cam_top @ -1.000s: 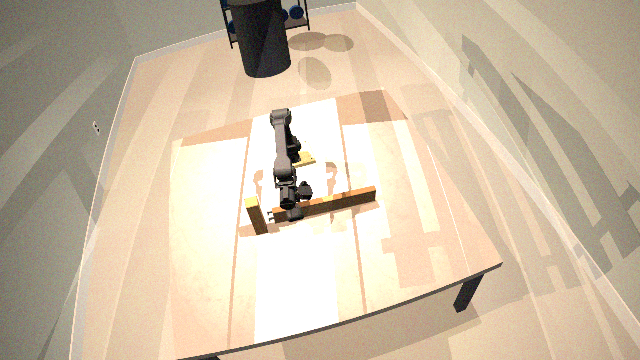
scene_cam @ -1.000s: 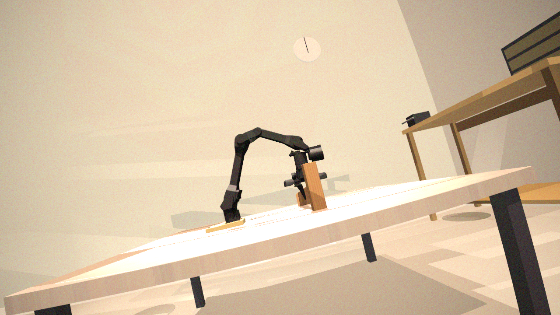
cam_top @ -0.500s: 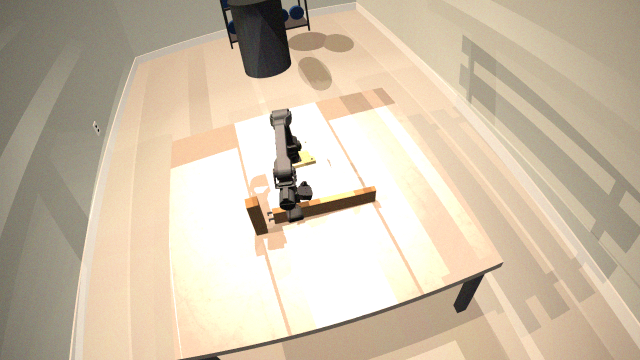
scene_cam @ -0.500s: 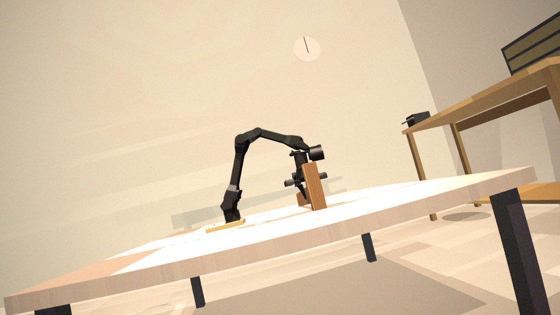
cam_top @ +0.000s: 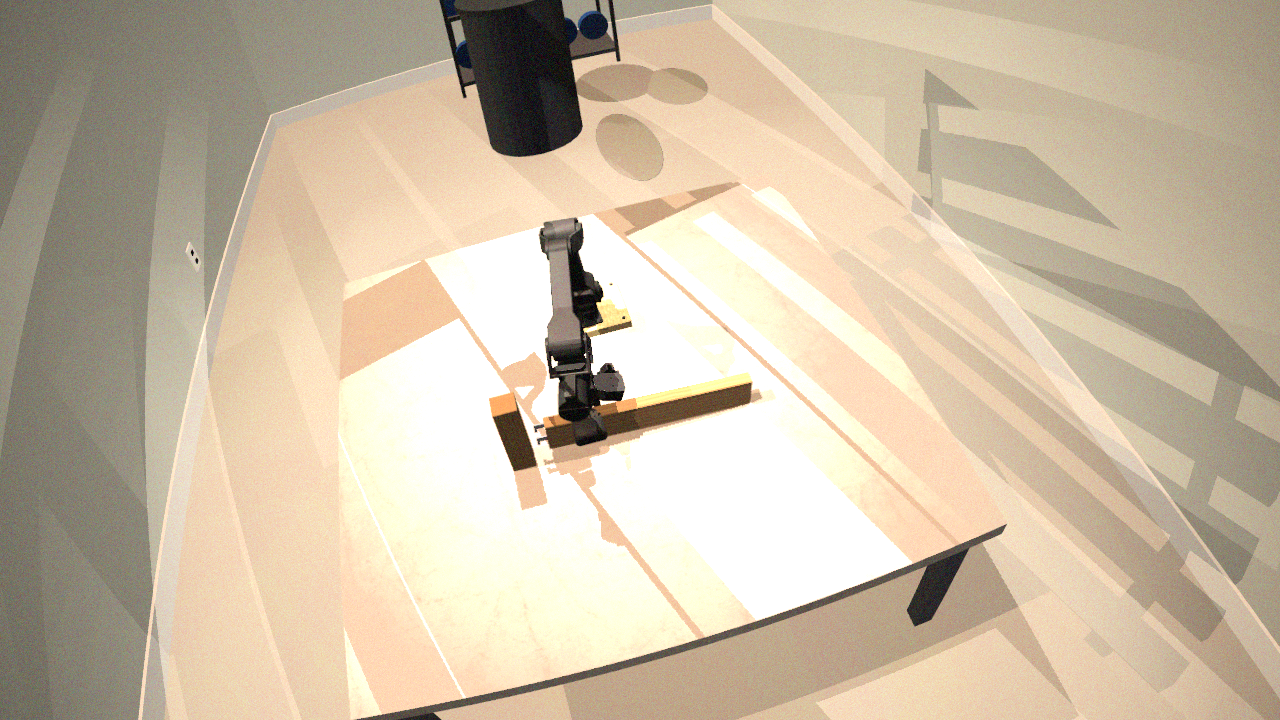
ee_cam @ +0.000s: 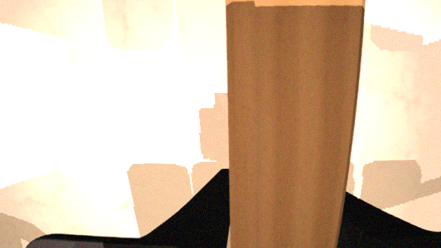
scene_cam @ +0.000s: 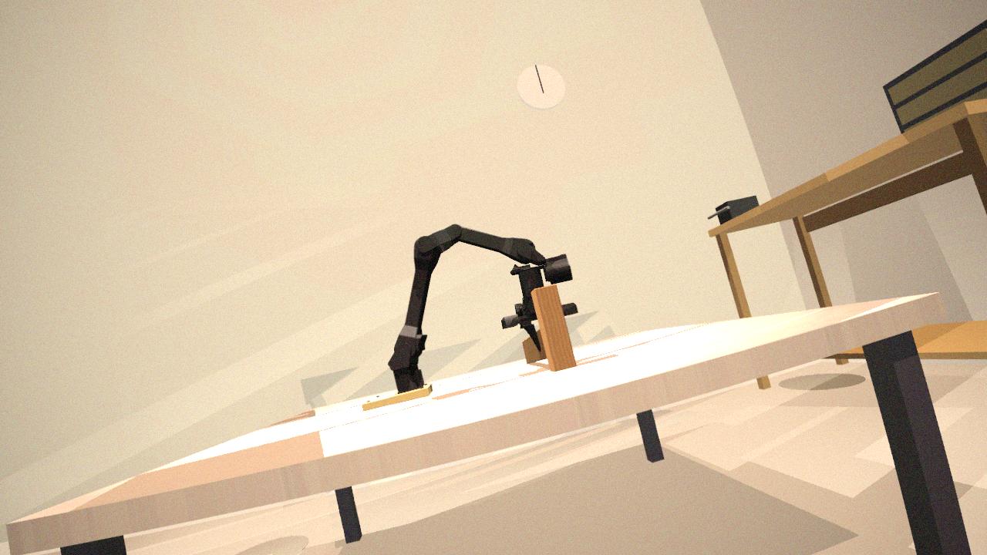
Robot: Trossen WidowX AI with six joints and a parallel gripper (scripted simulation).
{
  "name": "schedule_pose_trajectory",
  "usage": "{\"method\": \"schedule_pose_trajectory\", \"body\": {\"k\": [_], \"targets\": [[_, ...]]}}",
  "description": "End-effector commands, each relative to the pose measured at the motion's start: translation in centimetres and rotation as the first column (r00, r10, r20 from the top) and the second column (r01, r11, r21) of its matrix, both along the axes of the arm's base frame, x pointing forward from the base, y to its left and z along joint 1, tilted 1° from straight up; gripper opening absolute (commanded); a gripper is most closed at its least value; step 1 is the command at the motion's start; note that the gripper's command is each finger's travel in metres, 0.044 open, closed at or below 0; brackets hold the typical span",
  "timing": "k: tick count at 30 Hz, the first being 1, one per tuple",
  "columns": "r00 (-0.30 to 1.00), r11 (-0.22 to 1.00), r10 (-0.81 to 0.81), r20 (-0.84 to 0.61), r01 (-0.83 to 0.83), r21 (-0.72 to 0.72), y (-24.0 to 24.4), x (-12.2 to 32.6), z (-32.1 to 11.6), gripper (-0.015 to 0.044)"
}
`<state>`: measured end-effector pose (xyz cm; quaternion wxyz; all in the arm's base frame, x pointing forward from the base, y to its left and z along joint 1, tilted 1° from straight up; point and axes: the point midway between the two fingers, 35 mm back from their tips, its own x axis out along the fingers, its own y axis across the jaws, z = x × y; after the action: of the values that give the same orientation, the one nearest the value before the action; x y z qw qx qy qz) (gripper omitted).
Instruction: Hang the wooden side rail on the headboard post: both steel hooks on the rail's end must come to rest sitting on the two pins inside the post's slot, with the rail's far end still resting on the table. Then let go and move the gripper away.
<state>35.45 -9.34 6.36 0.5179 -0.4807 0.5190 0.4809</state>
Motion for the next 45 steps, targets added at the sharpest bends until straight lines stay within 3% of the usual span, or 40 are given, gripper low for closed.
{"method": "schedule_pose_trajectory", "body": {"k": [1,45], "targets": [[1.000,1.000,-0.002,0.018,0.002,-0.006,-0.20,0.43,0.54,0.0000],[1.000,1.000,-0.002,0.018,0.002,-0.006,-0.64,0.44,0.54,0.0000]]}}
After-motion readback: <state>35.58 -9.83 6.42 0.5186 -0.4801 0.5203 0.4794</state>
